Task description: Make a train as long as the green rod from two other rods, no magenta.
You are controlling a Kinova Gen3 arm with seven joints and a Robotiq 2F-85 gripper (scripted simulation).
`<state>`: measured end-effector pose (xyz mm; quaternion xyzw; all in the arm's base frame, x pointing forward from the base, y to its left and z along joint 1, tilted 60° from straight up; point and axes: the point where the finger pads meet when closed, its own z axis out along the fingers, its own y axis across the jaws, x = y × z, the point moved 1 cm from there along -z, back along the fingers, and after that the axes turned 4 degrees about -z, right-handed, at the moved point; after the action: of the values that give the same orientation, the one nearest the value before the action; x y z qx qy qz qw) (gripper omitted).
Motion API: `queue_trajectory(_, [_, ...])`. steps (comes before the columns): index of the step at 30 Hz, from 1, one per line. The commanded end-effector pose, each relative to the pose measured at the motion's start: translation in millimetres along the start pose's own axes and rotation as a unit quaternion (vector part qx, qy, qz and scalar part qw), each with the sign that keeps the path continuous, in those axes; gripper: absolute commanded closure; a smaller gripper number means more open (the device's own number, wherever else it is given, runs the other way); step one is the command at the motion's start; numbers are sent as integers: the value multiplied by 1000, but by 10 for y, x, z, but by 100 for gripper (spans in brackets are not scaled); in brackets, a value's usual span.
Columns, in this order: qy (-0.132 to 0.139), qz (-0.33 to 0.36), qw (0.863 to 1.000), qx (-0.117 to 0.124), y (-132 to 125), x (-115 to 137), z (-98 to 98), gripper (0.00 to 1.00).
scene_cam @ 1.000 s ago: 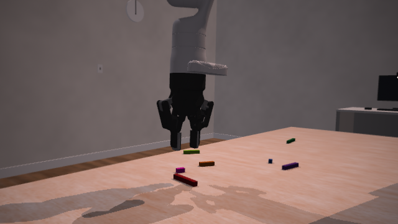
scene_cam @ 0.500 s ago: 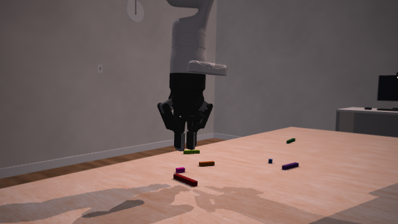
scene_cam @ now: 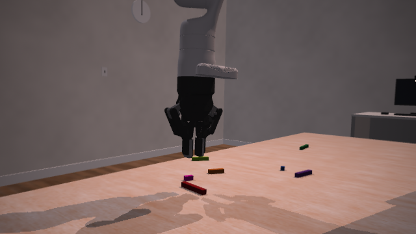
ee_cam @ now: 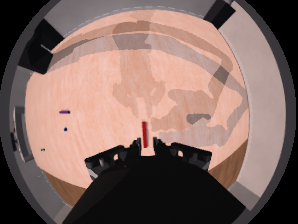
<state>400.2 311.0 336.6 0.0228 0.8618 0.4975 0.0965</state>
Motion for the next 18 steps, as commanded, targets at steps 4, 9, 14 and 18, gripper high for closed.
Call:
queue_trajectory(4, [-1,-8,1000,3,4,-26,7,76])
queue_trajectory(9, [1,-8,1000,4,6,-30,42,76])
queue_trajectory(14, [2,-7,1000,5,-4,-22,95,76])
queue_trajectory(18, [2,-7,1000,5,-4,-23,121,76])
